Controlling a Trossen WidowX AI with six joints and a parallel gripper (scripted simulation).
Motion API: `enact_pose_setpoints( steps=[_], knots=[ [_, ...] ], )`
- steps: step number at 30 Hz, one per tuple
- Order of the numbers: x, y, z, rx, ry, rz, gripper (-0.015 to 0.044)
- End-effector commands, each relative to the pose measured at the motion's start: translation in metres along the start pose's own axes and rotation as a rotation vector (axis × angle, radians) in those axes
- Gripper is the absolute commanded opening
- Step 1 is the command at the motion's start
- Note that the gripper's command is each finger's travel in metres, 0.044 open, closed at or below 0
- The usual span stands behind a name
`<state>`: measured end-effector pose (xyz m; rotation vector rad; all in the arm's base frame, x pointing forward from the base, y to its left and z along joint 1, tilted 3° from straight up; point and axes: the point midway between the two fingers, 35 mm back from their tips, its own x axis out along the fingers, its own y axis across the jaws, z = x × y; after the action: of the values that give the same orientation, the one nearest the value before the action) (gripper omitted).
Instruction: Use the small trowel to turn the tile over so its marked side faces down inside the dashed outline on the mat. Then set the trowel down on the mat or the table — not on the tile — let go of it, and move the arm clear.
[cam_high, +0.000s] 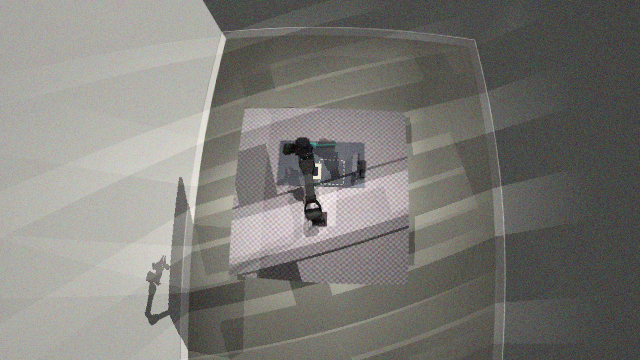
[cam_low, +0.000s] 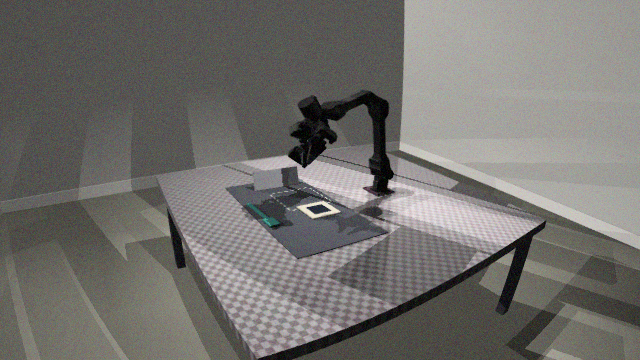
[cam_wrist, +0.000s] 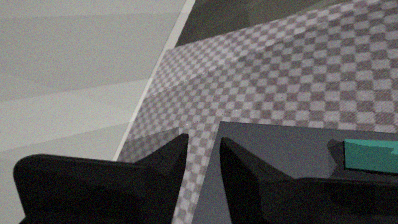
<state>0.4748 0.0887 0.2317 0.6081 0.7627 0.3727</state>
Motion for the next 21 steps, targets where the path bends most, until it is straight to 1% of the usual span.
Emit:
enact_pose_setpoints(
  steps=[1, 6, 11, 16, 21],
  knots=[
    [-0.014, -0.045, 0.018, -0.019, -0.016, -0.119, 0.01],
    [-0.041, -0.111, 0.033, -0.033, -0.004, -0.284, 0.01],
    [-0.077, -0.176, 0.038, -0.038, 0.04, -0.443, 0.01],
    [-0.121, -0.236, 0.033, -0.032, 0.114, -0.582, 0.01],
    [-0.162, -0.284, 0.019, -0.013, 0.208, -0.684, 0.01]
  ],
)
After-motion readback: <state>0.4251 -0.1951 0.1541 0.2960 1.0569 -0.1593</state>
